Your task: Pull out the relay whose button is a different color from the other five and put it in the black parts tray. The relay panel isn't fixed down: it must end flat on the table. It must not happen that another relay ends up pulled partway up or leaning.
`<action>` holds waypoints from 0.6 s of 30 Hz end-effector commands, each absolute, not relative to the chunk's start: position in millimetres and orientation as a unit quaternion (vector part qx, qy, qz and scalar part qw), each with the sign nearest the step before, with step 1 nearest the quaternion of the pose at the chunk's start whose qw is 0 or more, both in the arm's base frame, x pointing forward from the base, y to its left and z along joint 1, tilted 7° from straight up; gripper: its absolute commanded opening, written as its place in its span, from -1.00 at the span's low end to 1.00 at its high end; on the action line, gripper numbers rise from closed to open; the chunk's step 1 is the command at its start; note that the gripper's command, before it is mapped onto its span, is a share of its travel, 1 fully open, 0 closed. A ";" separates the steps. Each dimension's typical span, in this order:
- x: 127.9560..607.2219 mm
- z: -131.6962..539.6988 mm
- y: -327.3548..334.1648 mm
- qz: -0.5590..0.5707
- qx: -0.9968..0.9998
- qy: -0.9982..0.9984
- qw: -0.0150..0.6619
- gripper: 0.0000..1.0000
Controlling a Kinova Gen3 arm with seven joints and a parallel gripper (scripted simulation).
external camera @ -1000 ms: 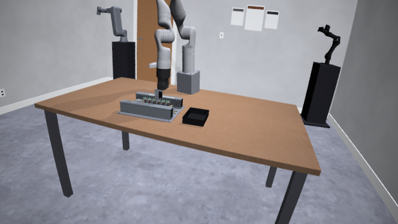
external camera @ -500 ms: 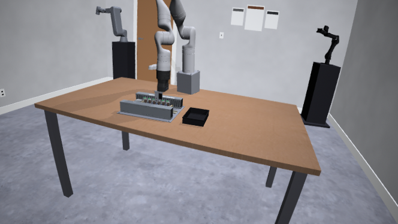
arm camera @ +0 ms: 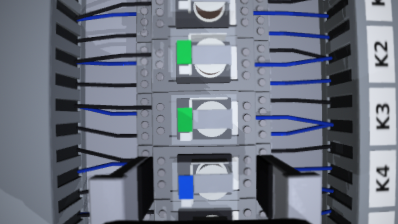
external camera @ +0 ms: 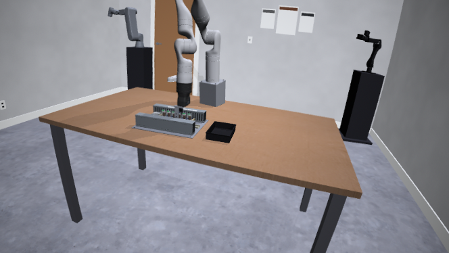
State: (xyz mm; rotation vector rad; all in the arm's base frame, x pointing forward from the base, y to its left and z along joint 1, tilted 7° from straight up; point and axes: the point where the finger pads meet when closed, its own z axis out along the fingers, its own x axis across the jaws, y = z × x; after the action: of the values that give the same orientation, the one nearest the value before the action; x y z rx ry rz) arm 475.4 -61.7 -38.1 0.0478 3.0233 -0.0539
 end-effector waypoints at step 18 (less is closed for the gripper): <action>476.9 -43.6 -61.9 -0.018 0.016 0.998 0.060 0.97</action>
State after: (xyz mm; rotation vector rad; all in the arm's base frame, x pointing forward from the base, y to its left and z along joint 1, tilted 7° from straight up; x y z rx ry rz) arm 476.2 -61.9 -44.4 0.0478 3.0232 -0.0540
